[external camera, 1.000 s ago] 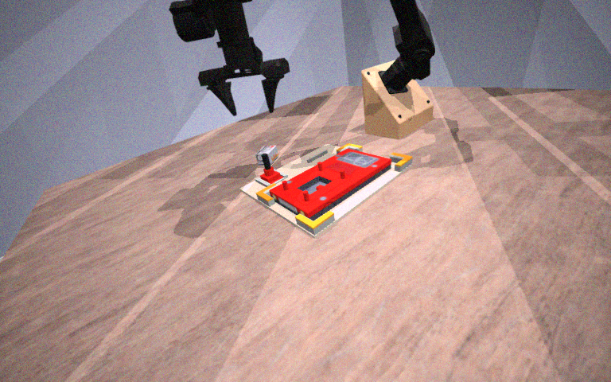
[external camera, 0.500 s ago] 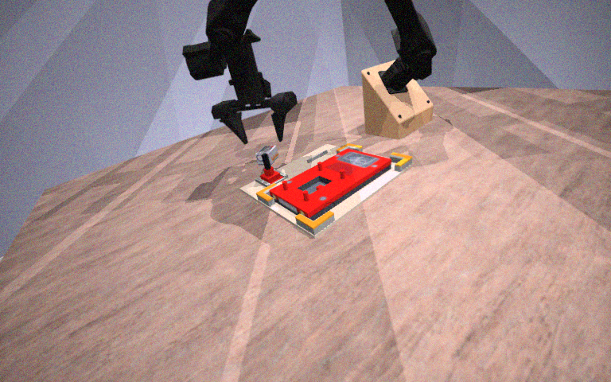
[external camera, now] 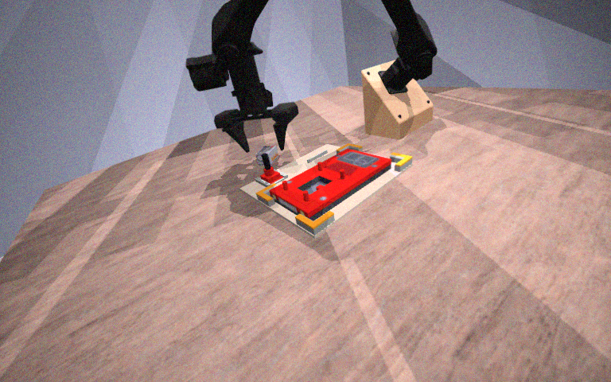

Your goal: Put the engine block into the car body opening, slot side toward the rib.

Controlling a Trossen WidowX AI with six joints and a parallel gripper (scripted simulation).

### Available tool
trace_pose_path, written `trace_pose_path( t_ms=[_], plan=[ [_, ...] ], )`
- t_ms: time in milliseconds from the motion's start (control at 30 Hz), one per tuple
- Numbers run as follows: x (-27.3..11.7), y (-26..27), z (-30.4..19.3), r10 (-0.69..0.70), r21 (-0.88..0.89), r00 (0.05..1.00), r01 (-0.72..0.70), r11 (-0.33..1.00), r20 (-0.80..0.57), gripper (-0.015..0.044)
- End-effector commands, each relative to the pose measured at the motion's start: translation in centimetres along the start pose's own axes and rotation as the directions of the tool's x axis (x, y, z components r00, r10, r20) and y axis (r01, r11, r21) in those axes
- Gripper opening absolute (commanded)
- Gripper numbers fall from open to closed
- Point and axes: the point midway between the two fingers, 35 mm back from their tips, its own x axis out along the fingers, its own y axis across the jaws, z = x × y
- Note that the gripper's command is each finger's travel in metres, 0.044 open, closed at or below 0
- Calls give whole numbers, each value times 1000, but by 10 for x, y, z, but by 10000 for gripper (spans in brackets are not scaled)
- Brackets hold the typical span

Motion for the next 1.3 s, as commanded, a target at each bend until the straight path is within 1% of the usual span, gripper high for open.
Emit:
trace_pose_path(
  t_ms=[0, 33, 400, 633, 767, 1267],
  plan=[
    [9, -3, 2, -12, 10, 1000, 12, 1000, -2, 440],
    [9, -3, 2, -12, 10, 1000, 12, 1000, -2, 440],
    [9, -3, 2, -12, 10, 1000, 12, 1000, -2, 151],
    [9, -3, 2, -12, 10, 1000, 12, 1000, -2, 105],
    [4, -2, 2, -11, 10, 1000, 11, 1000, -2, 0],
    [-42, 1, 2, -4, 12, 1000, 4, 1000, 2, 0]
  ],
)
